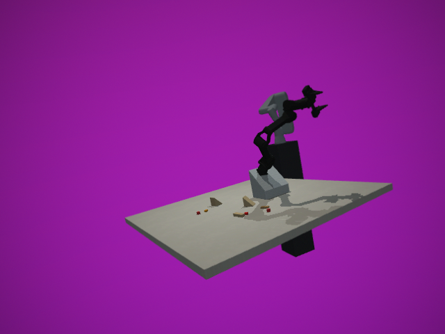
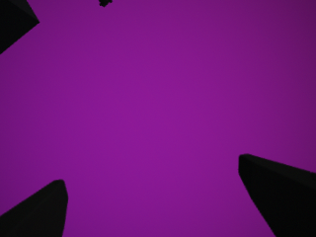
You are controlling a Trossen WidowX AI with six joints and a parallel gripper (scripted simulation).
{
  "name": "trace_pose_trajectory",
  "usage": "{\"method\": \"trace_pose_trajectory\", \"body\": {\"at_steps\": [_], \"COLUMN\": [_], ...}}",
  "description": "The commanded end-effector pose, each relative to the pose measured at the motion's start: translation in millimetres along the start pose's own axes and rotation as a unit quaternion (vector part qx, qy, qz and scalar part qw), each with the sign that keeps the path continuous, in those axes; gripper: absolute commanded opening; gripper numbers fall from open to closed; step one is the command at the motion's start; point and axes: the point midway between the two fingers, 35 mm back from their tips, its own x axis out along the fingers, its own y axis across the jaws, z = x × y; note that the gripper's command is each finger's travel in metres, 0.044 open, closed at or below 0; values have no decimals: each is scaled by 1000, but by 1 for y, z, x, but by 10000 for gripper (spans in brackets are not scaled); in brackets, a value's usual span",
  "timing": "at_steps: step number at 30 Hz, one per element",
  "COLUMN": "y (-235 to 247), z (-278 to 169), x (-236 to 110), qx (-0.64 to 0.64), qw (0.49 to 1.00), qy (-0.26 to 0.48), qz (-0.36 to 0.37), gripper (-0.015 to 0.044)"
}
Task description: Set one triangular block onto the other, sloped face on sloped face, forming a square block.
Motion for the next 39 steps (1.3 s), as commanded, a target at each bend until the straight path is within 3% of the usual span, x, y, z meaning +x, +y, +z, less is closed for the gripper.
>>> {"method": "trace_pose_trajectory", "body": {"at_steps": [1,11,16,30,39], "y": [0,8,12,-7,-27], "z": [1,59,117,256,271], "x": [0,-13,-35,-158,-215], "qx": [1,79,146,331,369], "qw": [1000,992,970,824,756], "qy": [-2,-99,-188,-423,-488], "qz": [1,25,53,182,232], "gripper": [426,440,440,440,440]}}
